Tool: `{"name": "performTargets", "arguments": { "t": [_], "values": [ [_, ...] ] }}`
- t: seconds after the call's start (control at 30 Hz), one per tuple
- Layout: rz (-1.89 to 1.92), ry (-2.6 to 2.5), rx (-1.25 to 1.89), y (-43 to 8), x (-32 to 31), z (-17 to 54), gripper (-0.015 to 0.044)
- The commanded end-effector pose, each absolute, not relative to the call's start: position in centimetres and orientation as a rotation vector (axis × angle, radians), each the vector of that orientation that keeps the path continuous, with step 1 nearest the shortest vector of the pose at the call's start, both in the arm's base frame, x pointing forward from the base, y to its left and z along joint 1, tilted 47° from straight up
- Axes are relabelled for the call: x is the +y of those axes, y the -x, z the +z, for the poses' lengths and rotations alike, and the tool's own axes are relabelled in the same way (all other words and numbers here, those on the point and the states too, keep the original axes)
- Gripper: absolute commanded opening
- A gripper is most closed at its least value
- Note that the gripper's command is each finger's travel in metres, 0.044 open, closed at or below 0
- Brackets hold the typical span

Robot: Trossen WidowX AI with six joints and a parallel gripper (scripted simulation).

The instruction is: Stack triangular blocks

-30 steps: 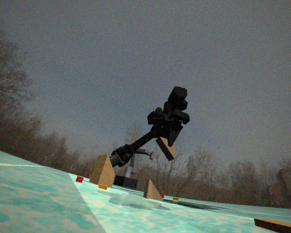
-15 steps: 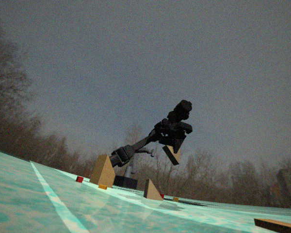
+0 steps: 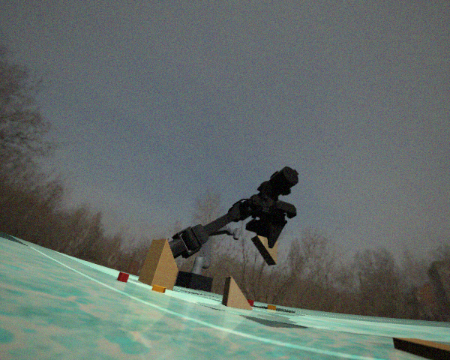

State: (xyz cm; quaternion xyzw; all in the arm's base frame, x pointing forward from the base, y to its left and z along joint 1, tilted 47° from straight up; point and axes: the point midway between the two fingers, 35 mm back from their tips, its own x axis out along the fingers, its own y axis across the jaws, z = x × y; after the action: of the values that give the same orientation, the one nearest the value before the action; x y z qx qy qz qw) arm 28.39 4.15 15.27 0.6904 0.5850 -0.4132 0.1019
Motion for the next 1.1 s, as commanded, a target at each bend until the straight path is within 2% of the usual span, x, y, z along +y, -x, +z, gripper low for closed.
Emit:
{"name": "performTargets", "arguments": {
  "t": [0.0, 0.73, 1.07],
  "values": [
    [-1.222, -2.042, 1.732, -28.1, 4.9, 14.2, 0.0000],
    [-1.220, -2.043, 1.735, -25.9, 7.8, 7.6, 0.0000],
    [-1.214, -2.052, 1.734, -25.7, 8.0, 7.3, 0.0000]
  ]
}}
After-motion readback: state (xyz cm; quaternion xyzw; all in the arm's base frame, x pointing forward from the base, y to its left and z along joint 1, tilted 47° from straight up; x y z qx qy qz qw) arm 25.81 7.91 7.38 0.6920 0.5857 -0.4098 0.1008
